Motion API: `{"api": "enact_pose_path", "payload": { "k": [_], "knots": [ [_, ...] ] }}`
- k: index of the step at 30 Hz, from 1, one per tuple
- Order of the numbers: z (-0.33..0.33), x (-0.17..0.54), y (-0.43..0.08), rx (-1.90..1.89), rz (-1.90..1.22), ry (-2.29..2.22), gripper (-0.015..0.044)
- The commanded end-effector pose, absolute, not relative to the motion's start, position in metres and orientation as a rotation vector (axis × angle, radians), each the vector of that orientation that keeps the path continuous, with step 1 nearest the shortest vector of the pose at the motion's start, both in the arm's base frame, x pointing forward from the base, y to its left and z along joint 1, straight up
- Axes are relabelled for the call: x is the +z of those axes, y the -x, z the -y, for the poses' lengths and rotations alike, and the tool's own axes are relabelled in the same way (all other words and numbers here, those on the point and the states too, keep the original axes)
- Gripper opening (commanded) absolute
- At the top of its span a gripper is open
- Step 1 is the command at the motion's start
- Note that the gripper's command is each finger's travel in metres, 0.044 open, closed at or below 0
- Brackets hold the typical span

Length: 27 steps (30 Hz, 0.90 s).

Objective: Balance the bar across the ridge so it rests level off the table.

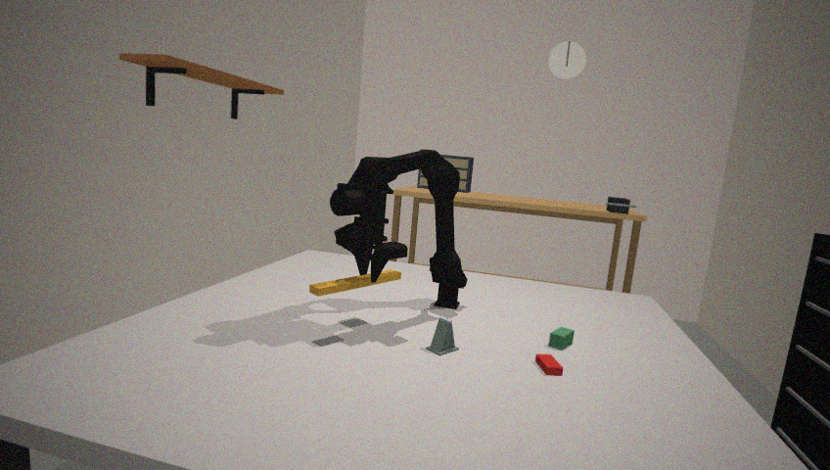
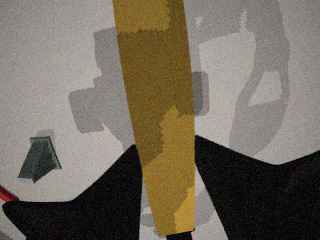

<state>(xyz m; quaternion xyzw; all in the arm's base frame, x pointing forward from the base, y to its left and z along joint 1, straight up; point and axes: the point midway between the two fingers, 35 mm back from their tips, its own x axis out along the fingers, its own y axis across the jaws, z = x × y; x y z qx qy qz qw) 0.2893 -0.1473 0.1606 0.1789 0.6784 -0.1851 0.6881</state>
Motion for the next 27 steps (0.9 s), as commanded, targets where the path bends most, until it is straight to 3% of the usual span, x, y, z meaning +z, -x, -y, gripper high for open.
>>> {"api": "enact_pose_path", "payload": {
  "k": [1, 27],
  "knots": [
    [0.144, 0.168, -0.291, -0.409, -1.504, -0.400, 0.0000],
    [0.045, 0.169, -0.315, -0.425, -1.500, -0.431, 0.0000]
  ]
}}
